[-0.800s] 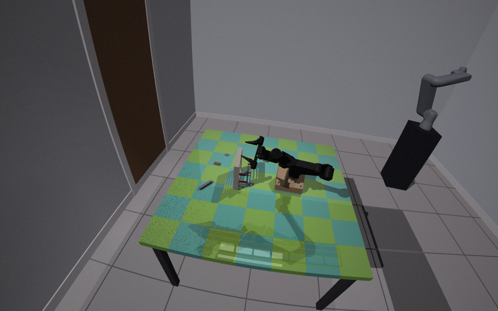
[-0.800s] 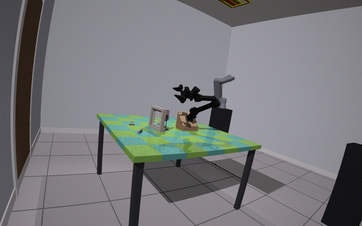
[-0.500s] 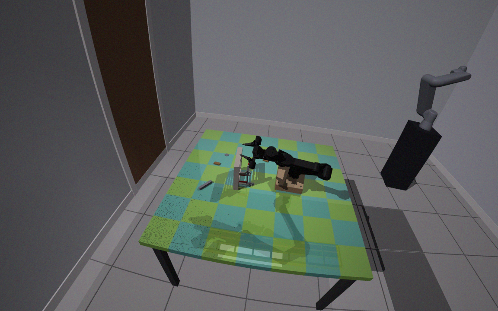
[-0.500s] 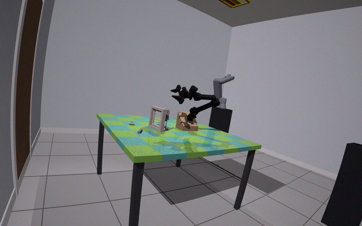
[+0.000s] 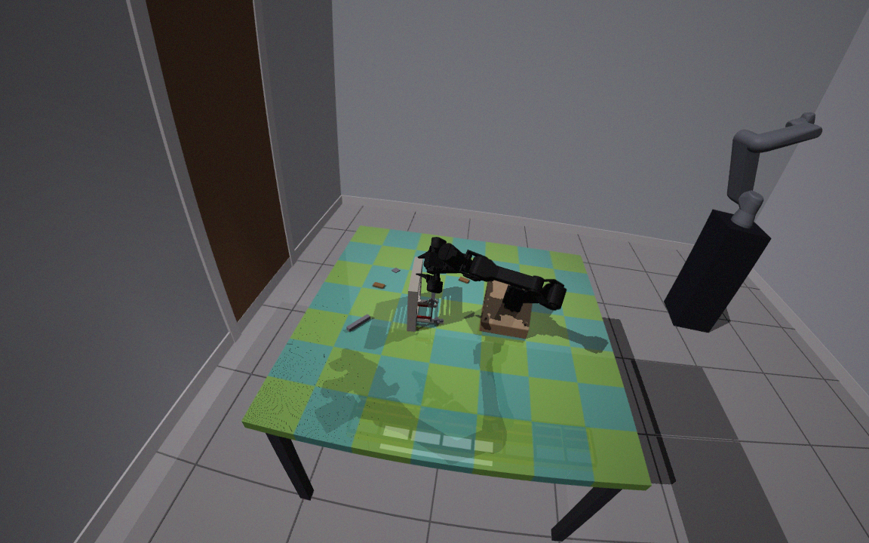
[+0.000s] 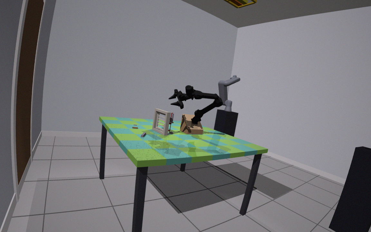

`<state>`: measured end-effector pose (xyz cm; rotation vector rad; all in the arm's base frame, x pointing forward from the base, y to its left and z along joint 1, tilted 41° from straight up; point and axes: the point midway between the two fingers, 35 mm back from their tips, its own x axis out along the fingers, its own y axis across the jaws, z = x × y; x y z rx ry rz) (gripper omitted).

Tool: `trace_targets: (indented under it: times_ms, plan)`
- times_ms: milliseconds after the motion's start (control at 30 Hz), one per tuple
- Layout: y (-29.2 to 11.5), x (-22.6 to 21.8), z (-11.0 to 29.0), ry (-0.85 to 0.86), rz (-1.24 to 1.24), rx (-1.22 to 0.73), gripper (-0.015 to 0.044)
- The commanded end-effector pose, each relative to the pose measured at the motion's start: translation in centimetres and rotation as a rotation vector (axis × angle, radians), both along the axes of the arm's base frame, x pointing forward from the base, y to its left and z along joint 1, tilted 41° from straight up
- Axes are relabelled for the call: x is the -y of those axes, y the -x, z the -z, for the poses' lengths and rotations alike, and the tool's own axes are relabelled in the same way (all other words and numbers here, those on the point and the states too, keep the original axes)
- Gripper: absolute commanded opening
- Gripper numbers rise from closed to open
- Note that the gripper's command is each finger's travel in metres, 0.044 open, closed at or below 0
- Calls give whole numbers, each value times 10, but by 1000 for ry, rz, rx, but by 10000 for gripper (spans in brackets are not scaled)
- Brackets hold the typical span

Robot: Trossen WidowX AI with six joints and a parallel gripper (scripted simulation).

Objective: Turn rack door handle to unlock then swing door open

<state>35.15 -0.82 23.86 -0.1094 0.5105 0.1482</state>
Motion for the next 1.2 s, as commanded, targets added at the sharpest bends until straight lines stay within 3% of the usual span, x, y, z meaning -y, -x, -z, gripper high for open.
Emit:
trace_targets:
  times_ms: [0,600,1167]
  plan:
    - [-3,2,16,-10,-39,-120,282]
    - [10,0,67,-160,-209,-588,282]
    - [30,-5,79,-447,-347,-942,282]
